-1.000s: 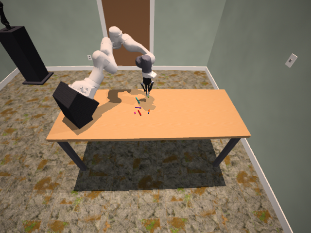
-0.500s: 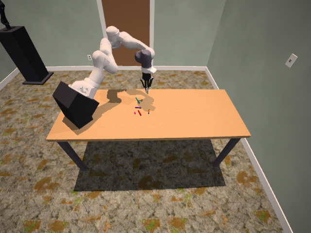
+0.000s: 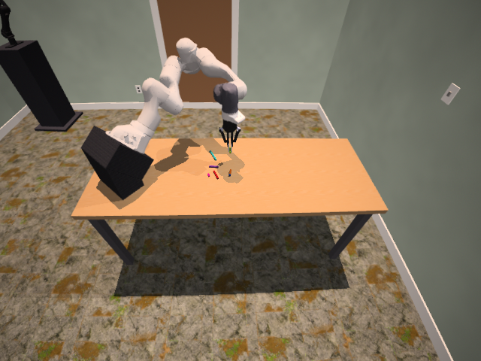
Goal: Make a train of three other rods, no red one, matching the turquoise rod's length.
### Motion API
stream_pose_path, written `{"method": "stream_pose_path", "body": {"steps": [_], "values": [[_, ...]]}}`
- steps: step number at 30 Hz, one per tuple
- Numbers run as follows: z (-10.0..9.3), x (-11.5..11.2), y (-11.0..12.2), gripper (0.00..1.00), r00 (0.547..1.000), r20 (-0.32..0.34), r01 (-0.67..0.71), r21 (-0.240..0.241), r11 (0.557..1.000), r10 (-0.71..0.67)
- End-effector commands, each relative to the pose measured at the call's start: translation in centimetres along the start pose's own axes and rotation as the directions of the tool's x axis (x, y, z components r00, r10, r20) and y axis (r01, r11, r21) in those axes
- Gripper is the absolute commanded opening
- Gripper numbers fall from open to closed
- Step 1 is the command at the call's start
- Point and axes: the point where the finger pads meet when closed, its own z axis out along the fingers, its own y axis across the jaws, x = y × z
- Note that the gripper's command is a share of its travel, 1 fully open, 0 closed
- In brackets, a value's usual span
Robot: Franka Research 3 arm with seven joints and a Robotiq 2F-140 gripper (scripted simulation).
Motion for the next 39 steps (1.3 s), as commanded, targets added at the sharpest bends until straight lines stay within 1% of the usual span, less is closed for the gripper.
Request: {"method": "stream_pose_path", "body": {"steps": [1, 3, 16, 21, 26, 28, 39], "values": [[0.1, 4.0, -0.6, 0.03, 0.989, -0.015, -0.145, -0.005, 0.989, 0.145], [0.1, 4.5, -0.7, 0.03, 0.987, -0.014, -0.158, -0.004, 0.987, 0.158], [0.2, 4.5, -0.7, 0.03, 0.987, -0.014, -0.158, -0.004, 0.987, 0.158], [0.6, 4.5, -0.7, 0.03, 0.987, -0.015, -0.158, -0.005, 0.987, 0.158], [2.1, 4.5, -0.7, 0.03, 0.987, -0.015, -0.158, -0.005, 0.987, 0.158], [2.1, 4.5, -0.7, 0.03, 0.987, -0.015, -0.158, -0.005, 0.987, 0.158], [7.0, 4.6, -0.7, 0.03, 0.987, -0.015, -0.158, -0.005, 0.987, 0.158]]}}
